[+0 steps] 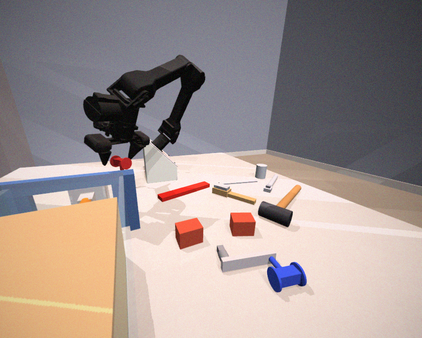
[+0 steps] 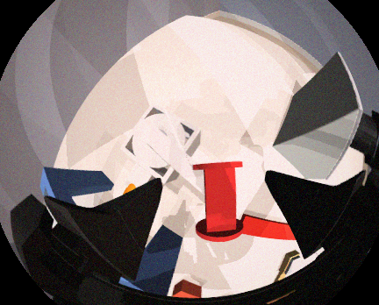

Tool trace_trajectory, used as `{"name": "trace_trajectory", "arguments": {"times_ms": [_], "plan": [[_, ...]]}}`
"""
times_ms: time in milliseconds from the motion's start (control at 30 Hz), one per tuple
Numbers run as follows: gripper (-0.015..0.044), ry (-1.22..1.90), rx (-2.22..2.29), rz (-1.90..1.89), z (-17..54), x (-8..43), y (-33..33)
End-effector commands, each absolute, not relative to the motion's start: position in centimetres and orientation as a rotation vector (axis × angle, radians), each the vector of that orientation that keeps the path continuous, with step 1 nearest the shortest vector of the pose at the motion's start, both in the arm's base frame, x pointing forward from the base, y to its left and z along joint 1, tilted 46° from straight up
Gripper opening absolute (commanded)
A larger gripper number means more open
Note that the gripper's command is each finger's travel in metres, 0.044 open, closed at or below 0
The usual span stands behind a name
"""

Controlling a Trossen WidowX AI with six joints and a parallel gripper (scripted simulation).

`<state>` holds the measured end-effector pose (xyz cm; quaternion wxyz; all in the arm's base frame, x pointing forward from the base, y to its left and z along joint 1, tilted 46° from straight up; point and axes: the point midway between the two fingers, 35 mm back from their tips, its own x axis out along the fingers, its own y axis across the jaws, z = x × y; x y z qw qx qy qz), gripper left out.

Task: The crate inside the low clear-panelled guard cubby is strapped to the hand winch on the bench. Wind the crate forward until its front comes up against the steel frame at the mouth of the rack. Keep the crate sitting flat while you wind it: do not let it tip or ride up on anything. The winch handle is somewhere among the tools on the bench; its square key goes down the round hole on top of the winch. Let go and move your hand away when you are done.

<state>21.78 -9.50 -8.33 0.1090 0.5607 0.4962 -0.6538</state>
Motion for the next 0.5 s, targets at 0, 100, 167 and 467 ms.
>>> {"name": "trace_trajectory", "arguments": {"times_ms": [0, 100, 167, 467], "plan": [[0.0440, 1.461, 1.655, -1.926, -8.80, 21.67, -8.91], [0.0440, 1.462, 1.656, -1.926, -9.12, 21.60, -8.55], [0.0440, 1.462, 1.656, -1.926, -9.33, 21.54, -8.32], [0.0309, 1.463, 1.648, -1.923, -9.36, 21.54, -8.33]]}}
